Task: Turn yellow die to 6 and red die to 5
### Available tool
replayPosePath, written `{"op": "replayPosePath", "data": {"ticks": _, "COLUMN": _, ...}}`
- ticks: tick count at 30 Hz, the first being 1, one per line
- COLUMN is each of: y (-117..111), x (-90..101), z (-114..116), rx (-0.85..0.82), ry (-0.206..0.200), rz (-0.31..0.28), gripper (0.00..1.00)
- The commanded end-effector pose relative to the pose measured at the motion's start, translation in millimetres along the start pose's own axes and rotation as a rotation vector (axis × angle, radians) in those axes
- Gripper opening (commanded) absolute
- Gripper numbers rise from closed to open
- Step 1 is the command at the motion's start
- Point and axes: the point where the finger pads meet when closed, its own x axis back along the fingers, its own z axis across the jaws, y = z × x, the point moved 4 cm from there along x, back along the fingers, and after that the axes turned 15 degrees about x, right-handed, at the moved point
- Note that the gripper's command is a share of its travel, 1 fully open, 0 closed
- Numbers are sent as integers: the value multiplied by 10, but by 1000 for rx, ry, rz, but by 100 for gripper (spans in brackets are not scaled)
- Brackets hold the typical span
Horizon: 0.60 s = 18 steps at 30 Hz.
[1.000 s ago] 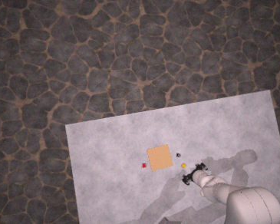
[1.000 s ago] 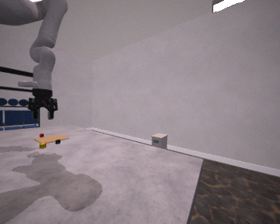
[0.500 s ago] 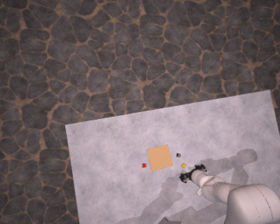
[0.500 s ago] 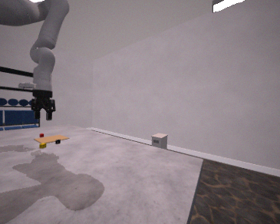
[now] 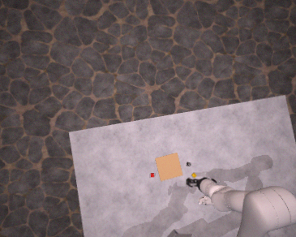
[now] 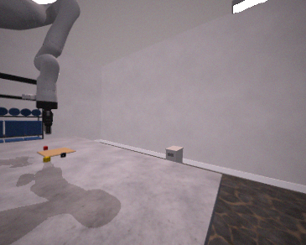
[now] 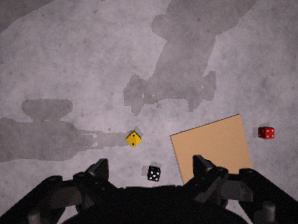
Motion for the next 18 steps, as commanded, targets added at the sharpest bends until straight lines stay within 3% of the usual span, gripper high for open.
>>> {"op": "replayPosePath", "data": {"ticks": 1, "y": -13, "x": -38, "z": -28, "rx": -112, "ry": 3, "rz": 3, "gripper": 100}}
{"op": "replayPosePath", "data": {"ticks": 8, "y": 15, "x": -114, "z": -2, "rx": -488, "ry": 15, "rz": -5, "gripper": 100}}
{"op": "replayPosePath", "data": {"ticks": 10, "y": 15, "x": -114, "z": -2, "rx": -488, "ry": 15, "rz": -5, "gripper": 100}}
{"op": "replayPosePath", "data": {"ticks": 18, "y": 37, "x": -197, "z": -4, "rx": -955, "ry": 20, "rz": -10, "gripper": 100}}
